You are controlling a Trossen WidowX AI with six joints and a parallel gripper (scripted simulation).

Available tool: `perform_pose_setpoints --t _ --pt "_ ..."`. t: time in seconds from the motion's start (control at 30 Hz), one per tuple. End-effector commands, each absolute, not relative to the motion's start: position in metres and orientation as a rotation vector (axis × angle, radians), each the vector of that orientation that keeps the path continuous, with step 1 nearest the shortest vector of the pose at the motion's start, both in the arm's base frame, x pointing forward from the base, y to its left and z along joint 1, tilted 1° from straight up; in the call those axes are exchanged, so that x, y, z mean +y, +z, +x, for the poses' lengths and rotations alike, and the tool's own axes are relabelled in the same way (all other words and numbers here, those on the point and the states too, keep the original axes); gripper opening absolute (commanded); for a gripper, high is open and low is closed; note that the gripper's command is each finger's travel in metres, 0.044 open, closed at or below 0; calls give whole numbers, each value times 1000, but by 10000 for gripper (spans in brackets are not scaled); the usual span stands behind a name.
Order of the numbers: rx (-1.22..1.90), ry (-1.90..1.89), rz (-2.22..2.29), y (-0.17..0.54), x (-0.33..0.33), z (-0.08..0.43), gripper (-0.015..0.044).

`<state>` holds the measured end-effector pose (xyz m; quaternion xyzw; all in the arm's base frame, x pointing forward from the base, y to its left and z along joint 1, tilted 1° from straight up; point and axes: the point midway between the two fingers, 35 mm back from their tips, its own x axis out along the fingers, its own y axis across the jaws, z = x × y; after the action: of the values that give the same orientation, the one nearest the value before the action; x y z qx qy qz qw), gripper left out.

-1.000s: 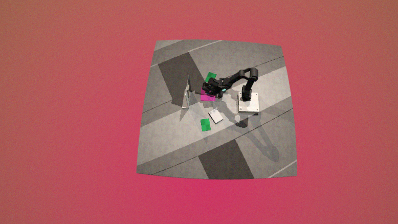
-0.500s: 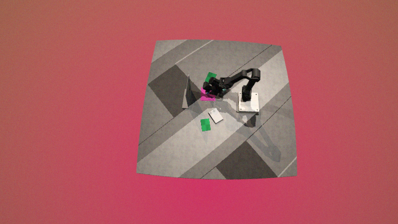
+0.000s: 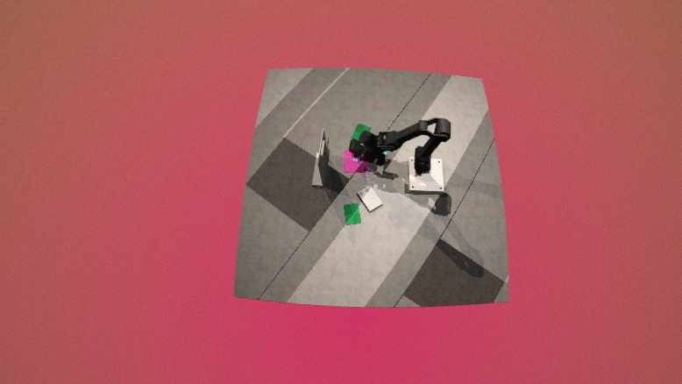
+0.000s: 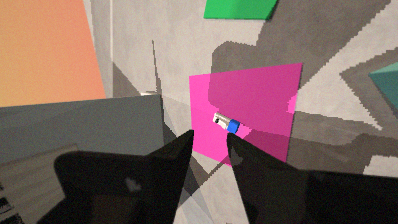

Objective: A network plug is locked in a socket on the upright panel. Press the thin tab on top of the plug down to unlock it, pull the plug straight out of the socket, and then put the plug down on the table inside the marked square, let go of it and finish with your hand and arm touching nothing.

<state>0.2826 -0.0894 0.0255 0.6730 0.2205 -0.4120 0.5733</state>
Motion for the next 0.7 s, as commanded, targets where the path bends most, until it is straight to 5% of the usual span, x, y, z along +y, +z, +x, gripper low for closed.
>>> perform_pose_setpoints --t 0.0,0.67 --pt "527 -976 1576 25 -88 277 156" --pt "526 -977 1576 50 -88 277 156"
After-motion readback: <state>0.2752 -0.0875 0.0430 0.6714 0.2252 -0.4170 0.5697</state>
